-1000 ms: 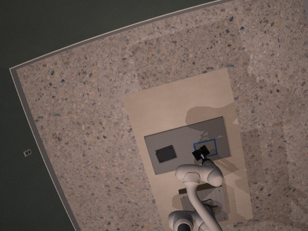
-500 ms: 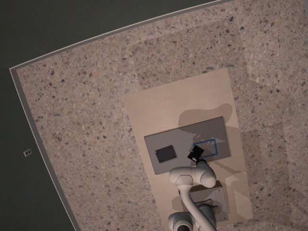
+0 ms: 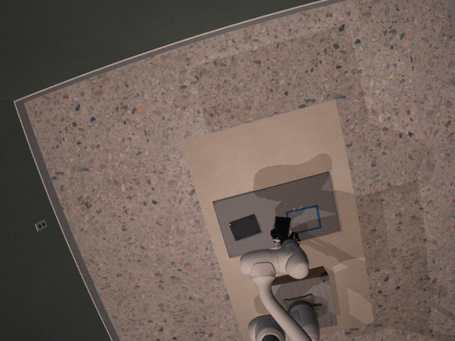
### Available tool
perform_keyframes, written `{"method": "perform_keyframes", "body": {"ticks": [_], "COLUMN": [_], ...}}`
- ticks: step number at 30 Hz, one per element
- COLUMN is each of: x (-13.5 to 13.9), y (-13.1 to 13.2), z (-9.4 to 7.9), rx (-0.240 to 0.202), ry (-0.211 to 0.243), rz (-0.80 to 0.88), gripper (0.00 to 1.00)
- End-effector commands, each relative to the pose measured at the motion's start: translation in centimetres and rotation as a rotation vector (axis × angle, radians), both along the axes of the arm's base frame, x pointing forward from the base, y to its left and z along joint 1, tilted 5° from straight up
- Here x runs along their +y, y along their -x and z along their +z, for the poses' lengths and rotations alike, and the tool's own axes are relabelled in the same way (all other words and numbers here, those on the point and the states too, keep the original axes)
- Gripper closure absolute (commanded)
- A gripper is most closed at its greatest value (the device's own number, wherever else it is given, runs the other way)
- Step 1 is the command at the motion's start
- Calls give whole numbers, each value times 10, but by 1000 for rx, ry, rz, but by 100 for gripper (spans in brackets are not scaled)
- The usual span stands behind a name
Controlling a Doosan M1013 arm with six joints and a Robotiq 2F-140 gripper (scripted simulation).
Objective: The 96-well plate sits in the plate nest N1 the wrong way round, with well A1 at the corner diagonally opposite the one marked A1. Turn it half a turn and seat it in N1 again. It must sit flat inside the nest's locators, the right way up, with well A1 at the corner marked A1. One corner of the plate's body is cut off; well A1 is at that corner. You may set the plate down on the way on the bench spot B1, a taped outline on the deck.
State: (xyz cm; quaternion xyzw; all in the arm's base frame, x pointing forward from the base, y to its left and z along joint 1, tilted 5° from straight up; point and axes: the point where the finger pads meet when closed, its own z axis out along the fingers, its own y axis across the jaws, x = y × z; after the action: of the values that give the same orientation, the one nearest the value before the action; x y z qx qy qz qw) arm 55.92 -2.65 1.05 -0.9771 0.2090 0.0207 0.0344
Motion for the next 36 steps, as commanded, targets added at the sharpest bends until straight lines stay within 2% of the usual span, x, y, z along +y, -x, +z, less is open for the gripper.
{"method": "perform_keyframes", "body": {"ticks": [1, 8, 36], "x": [14, 30, 115], "y": [-3, -6, -21], "z": [2, 4, 13], "rx": [-13, -25, -25], "ry": [-11, -15, -15], "rz": [144, 295, 295], "gripper": [100, 100, 100]}}
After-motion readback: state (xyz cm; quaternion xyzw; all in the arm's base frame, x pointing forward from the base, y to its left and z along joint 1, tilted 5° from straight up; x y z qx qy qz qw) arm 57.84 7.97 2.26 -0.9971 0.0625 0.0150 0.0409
